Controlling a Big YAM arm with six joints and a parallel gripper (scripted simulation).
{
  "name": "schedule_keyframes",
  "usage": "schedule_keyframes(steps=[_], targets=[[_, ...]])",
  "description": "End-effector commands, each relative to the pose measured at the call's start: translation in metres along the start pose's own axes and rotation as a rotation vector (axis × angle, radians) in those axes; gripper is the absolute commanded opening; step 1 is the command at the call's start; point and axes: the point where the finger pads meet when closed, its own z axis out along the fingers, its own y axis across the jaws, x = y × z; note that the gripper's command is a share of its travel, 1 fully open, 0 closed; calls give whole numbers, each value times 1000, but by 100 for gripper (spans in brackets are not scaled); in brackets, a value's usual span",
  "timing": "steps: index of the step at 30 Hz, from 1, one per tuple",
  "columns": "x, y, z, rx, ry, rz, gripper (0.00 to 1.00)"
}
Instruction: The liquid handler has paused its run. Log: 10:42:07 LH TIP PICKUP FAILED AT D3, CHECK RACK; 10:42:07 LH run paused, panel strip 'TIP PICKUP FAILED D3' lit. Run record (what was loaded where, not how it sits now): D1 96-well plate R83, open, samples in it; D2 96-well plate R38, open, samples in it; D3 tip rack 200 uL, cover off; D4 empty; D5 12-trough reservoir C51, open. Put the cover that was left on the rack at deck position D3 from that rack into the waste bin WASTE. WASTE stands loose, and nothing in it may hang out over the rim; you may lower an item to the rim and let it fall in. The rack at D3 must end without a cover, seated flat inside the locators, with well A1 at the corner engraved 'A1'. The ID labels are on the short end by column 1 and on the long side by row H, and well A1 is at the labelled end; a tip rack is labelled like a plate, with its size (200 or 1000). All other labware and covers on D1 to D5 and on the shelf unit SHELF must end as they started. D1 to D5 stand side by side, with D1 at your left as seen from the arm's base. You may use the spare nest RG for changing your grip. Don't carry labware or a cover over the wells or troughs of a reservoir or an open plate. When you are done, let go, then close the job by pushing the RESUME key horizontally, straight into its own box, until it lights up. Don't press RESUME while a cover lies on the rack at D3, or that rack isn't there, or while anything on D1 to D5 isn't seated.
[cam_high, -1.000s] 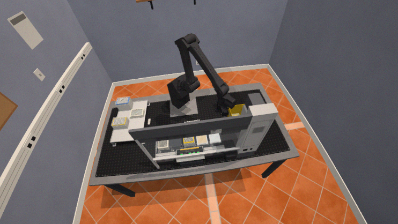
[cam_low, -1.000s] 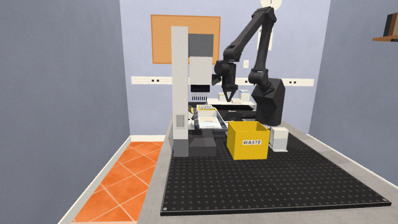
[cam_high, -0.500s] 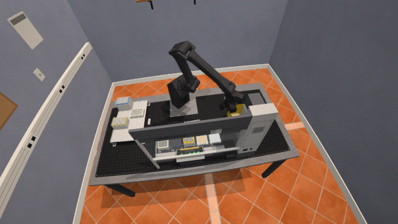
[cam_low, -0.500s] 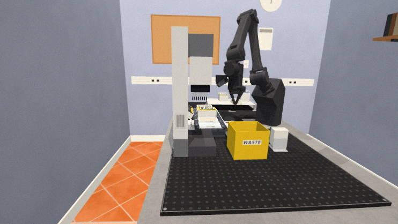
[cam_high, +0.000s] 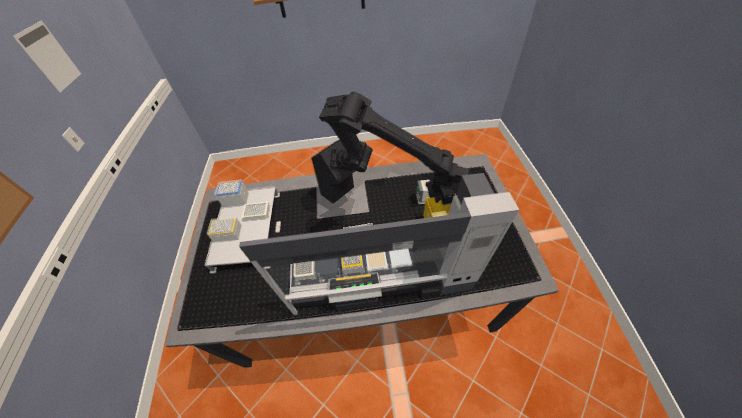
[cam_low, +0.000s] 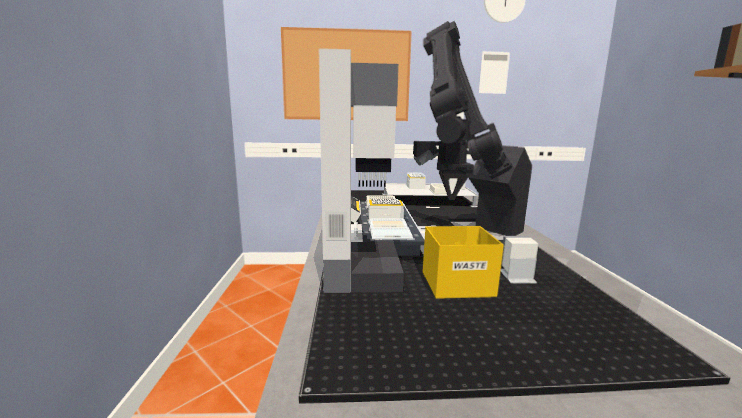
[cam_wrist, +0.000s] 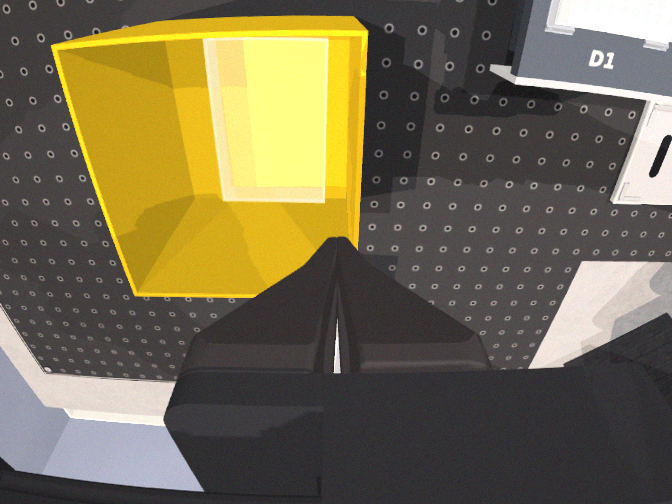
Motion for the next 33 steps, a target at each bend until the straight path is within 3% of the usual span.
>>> schedule_keyframes(steps=[1, 8, 14, 15, 19, 20, 23, 24, 27, 29, 33], targets=[[-5, 35, -11, -38, -3, 45, 0], [7, 69, -12, -38, 0, 46, 0], [9, 77, -12, -41, 0, 47, 0], [9, 72, -23, -54, -5, 57, 0], [15, 71, -18, -42, 0, 49, 0], [16, 69, -26, -48, -2, 53, 0], [19, 69, -22, -39, 1, 46, 0], [20, 69, -30, -48, -1, 73, 0], [21, 69, -31, -48, 0, 93, 0], [21, 50, -20, -30, -9, 104, 0], [22, 30, -20, -30, -7, 81, 0]])
